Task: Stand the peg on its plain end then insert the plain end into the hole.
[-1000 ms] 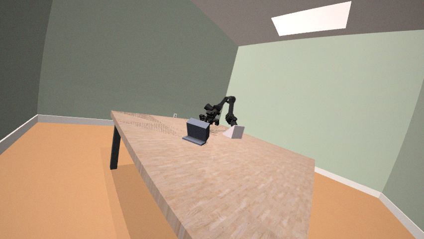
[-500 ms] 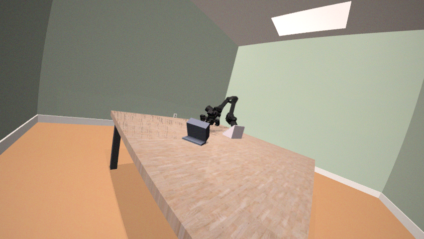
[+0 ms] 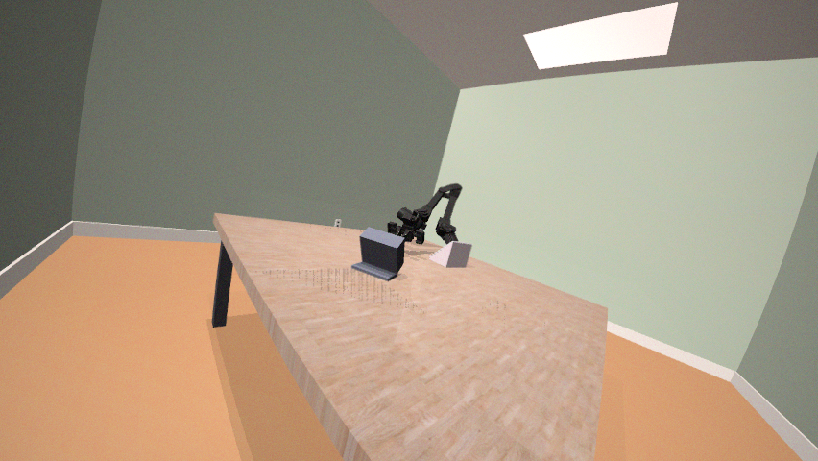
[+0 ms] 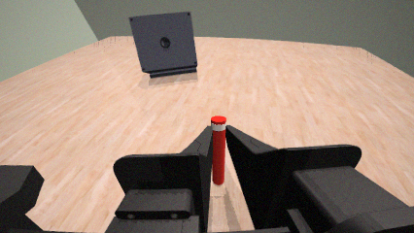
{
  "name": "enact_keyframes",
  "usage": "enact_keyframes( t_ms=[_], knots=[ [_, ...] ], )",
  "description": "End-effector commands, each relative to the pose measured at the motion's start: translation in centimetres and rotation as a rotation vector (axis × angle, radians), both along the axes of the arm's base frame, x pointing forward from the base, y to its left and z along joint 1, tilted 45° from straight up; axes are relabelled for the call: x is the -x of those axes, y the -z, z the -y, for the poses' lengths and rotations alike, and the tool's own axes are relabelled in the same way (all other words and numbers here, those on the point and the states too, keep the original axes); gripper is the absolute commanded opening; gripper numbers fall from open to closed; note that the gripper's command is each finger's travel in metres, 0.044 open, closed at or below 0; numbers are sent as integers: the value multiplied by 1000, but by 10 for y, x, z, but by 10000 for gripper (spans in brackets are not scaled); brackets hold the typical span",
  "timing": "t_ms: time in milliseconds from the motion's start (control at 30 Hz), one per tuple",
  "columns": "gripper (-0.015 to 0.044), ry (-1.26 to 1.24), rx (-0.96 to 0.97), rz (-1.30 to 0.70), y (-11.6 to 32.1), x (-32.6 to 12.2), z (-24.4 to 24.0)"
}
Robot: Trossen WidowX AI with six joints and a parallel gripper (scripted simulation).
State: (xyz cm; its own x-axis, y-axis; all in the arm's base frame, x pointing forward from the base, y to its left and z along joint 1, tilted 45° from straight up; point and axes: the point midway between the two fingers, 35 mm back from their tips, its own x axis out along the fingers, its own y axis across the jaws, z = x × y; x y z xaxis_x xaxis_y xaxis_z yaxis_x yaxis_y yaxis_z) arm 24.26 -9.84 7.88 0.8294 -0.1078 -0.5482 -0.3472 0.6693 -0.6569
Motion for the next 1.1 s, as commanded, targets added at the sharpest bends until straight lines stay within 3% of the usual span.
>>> enact_keyframes(
  t_ms=[0,1067],
  knots=[
    [50,-27,-7,25,0,4,0],
    [50,-212,-102,208,-2,24,7]
  ],
)
